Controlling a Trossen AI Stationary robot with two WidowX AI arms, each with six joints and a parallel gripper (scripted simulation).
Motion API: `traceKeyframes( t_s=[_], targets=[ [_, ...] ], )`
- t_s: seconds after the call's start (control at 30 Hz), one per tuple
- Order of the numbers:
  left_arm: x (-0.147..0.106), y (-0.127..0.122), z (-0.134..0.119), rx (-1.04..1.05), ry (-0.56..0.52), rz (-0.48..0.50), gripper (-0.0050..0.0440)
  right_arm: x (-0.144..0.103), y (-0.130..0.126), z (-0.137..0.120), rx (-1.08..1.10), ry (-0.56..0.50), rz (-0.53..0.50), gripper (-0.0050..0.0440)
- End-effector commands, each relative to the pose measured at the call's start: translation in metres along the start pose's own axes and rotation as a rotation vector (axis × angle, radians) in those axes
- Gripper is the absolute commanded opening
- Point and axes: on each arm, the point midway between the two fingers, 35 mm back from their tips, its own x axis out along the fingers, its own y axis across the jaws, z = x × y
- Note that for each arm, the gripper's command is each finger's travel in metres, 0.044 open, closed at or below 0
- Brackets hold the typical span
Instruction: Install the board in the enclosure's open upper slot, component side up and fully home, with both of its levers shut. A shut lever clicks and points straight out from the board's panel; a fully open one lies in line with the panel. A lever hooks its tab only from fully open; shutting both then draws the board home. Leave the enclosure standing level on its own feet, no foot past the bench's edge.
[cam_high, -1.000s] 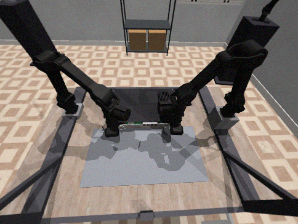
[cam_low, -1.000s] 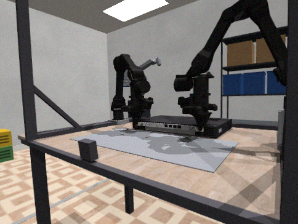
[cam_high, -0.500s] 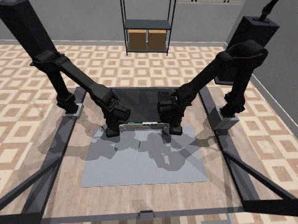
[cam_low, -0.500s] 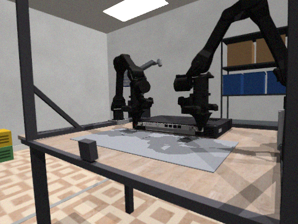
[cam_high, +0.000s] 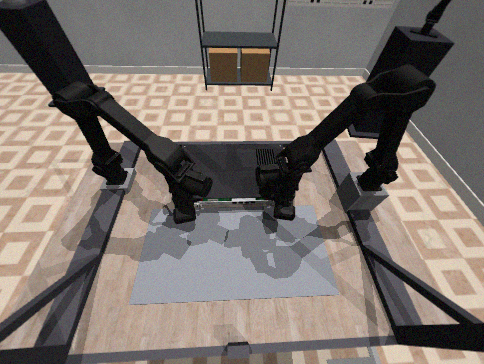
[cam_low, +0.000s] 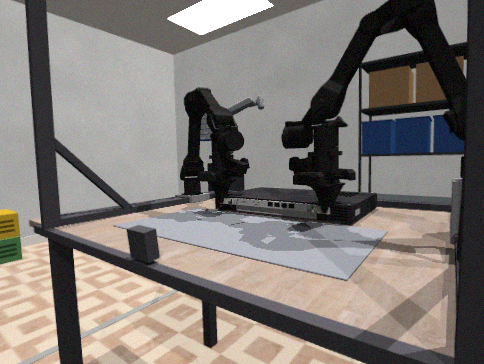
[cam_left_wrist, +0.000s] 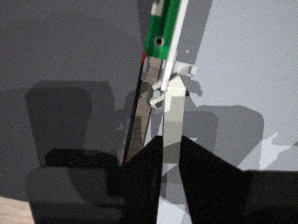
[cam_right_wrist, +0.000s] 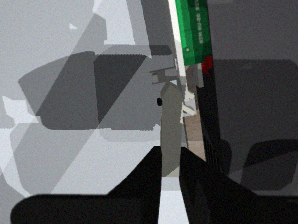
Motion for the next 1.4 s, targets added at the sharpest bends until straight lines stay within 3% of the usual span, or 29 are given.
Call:
traceKeyframes(
  t_s=[0.0,0.2,0.83,1.37],
  targets=[
    [-0.007,-0.003,0.002,-0.004,-0.015,-0.010,0.0009,-0.005,0.003,0.003,0.001,-0.012,0.006,0.0009],
    [-0.006,-0.006,0.003,-0.027,-0.015,-0.010,0.0009,-0.003,0.004,0.003,0.026,-0.007,0.004,0.0009],
    [-0.006,-0.014,0.006,-0.381,-0.014,-0.010,0.0009,-0.004,0.013,0.008,0.380,-0.009,0.004,0.0009],
    [-0.006,-0.013,0.005,-0.414,-0.012,-0.007,0.0009,-0.004,0.013,0.007,0.411,-0.007,0.003,0.0009]
  ],
)
